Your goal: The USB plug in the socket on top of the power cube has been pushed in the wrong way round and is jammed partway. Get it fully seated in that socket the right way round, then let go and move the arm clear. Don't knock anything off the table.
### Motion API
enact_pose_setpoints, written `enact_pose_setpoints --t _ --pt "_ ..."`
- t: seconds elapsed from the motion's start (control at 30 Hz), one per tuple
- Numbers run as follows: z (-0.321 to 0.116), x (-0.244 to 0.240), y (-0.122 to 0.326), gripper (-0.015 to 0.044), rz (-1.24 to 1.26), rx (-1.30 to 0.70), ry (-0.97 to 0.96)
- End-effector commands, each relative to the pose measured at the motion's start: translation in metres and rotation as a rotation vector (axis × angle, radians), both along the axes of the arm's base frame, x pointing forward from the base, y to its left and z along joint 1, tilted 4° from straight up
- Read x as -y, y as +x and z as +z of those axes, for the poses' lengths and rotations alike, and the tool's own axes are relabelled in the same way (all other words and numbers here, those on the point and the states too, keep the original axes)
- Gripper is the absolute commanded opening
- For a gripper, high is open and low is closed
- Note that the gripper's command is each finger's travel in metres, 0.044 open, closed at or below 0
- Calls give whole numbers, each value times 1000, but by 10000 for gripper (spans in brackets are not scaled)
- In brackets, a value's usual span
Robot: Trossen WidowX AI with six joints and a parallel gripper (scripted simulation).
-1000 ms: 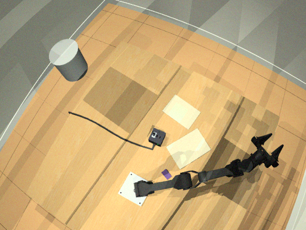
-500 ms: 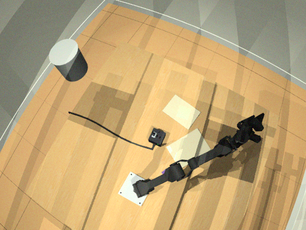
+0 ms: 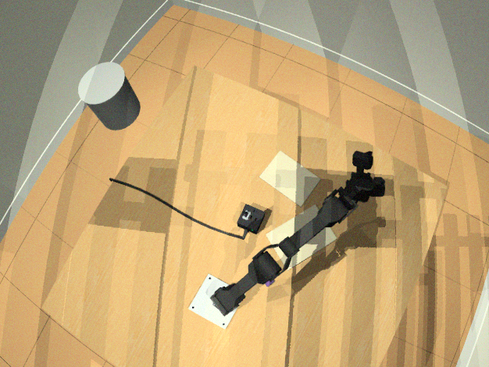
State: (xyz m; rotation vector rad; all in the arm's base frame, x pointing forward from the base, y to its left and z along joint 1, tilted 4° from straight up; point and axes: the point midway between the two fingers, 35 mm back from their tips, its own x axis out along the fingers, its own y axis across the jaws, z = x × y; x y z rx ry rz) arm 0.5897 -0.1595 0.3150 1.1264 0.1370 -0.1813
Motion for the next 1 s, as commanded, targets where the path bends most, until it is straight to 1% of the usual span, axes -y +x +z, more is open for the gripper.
enact_pose_setpoints --t 0.0,0.23,0.5,0.73,0.97 --pt "-31 -66 -17 440 165 -214 -302" --pt "-61 -129 -48 440 413 -392 -624" --pt "-90 -192 -97 440 774 -524 -1000" --pt "-109 -235 -152 440 1146 -572 -1321" --pt "-122 -264 -214 440 1572 -540 -1622"
